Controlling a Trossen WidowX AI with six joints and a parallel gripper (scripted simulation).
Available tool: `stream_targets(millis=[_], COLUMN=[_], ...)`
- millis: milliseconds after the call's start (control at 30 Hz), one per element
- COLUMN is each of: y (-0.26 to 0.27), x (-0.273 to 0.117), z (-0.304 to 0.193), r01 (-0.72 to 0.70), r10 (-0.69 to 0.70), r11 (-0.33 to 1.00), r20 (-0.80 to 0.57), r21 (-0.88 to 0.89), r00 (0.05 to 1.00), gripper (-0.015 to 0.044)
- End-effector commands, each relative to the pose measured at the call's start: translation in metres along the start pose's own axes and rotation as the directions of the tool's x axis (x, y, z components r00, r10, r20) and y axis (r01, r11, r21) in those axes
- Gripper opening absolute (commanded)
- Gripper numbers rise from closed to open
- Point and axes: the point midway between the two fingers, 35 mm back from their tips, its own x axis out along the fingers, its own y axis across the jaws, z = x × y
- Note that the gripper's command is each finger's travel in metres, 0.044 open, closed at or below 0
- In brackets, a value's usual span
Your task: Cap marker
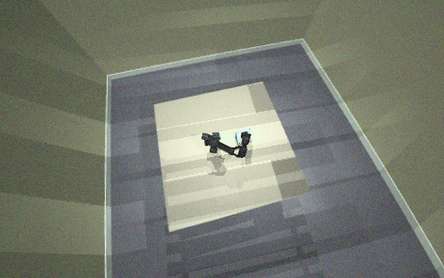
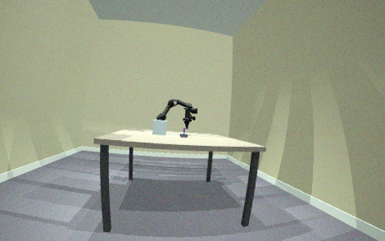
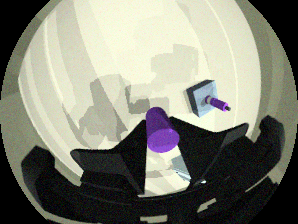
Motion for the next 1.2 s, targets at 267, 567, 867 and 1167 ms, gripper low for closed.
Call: stream_targets(millis=[267, 567, 867, 1167], y=[-0.044, -0.080, -0.117, -0.134], x=[-0.015, -0.024, -0.032, -0.033], z=[0.009, 0.010, 0.006, 0.002], r01=[-0.001, 0.001, -0.006, -0.015], r10=[0.001, -0.001, 0.006, 0.014], r11=[1.000, 1.000, 1.000, 1.000], r20=[0.014, 0.006, -0.008, -0.016], r21=[0.017, 0.011, -0.001, -0.009], r00=[1.000, 1.000, 1.000, 1.000], gripper=[0.0000, 0.0000, 0.0000, 0.0000])
